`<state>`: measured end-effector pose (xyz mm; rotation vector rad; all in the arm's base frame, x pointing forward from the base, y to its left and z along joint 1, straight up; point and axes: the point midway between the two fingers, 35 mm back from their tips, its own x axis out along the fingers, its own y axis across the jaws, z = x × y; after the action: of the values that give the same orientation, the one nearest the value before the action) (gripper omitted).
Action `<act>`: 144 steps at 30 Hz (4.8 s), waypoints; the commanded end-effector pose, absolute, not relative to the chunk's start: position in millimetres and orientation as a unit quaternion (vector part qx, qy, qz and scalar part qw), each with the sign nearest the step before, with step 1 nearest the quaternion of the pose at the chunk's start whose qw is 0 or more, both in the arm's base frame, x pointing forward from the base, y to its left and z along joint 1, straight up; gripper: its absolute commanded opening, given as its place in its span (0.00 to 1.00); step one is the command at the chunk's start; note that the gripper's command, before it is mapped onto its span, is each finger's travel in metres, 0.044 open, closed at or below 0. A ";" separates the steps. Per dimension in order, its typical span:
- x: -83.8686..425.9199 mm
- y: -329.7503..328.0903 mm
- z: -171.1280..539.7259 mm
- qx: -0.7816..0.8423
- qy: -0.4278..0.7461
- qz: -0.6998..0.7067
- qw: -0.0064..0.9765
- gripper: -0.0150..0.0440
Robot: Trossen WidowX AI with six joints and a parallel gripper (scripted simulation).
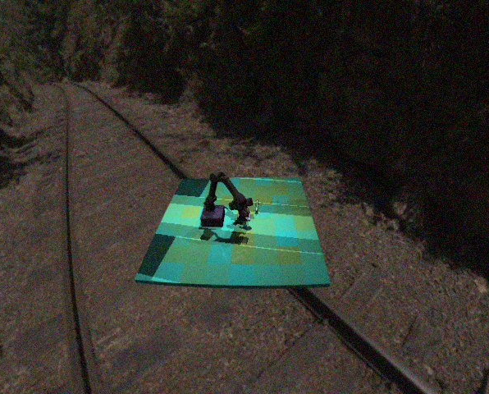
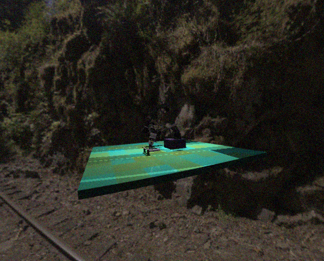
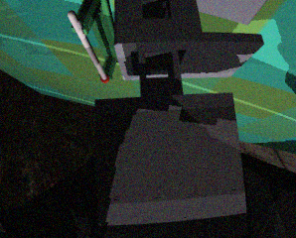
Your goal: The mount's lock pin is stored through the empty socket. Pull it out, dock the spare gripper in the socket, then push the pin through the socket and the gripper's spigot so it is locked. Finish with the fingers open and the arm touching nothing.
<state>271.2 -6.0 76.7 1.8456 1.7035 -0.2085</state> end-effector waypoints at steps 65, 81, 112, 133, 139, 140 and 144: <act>265.5 -4.1 89.2 0.705 0.643 -0.084 0.289 1.00; 249.9 -1.3 126.1 0.711 0.643 -0.089 0.270 1.00; 241.8 8.1 169.0 0.720 0.631 -0.103 0.270 0.96; 267.2 99.6 152.7 0.431 0.698 0.024 0.572 0.56; 303.1 101.4 130.8 0.104 0.705 0.161 0.683 0.56; 309.0 102.1 127.3 0.046 0.700 0.186 0.688 0.56; 333.3 106.7 114.2 -0.188 0.669 0.281 0.663 0.56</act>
<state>290.6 100.9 135.7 0.4512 1.5949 0.2841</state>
